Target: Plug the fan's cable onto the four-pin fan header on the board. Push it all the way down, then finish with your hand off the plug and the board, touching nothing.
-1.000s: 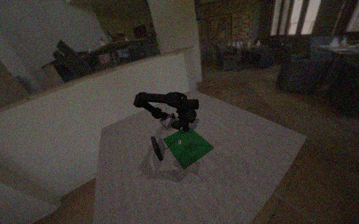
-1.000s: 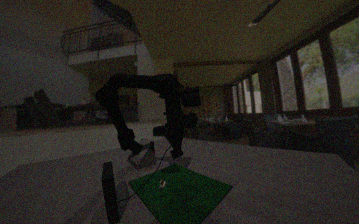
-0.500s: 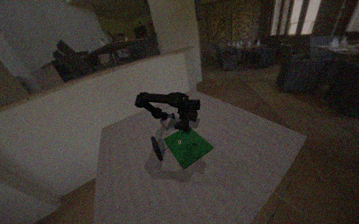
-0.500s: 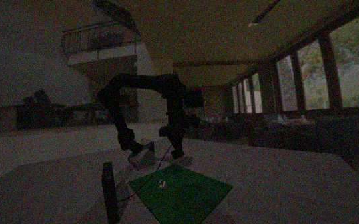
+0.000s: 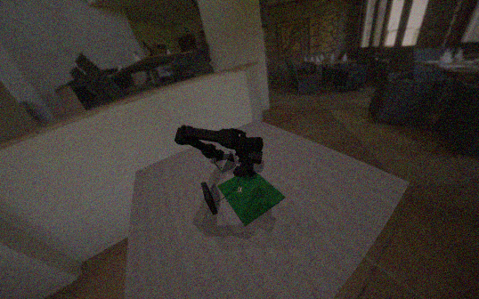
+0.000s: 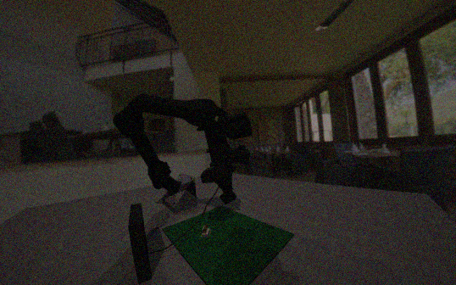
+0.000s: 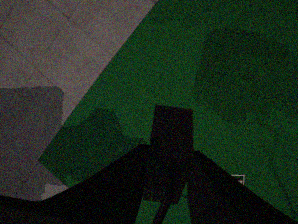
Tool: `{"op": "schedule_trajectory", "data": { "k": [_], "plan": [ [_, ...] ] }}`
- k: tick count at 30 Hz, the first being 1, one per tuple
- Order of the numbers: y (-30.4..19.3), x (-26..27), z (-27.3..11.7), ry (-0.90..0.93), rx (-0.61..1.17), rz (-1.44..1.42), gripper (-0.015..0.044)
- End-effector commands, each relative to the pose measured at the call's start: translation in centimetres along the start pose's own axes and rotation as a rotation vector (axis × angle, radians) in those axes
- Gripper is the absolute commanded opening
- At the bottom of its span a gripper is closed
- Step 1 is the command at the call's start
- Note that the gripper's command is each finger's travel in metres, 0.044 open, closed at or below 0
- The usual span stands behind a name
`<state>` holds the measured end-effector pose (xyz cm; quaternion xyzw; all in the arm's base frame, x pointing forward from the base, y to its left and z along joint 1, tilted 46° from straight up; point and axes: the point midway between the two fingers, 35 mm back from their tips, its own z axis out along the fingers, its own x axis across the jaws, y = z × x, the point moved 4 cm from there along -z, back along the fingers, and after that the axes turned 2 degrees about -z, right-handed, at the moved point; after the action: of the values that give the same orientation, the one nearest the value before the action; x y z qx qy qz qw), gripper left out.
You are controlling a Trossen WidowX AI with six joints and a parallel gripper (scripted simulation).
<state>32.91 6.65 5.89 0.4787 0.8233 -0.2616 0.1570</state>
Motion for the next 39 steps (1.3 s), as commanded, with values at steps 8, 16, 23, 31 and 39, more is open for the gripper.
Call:
{"op": "schedule_trajectory", "data": {
  "k": [8, 16, 23, 31, 39],
  "plan": [
    [-0.6, 0.0, 1.0, 0.065, -0.117, 0.006, 0.0000],
    [-0.9, 0.0, 1.6, 0.097, -0.208, 0.008, 0.0000],
    [-1.2, 0.0, 2.0, 0.117, -0.291, 0.006, 0.0000],
    [-1.6, -0.1, 2.4, 0.129, -0.390, 0.002, 0.0000],
    [-2.1, -0.2, 2.7, 0.129, -0.492, -0.004, 0.0000]
  ]
}}
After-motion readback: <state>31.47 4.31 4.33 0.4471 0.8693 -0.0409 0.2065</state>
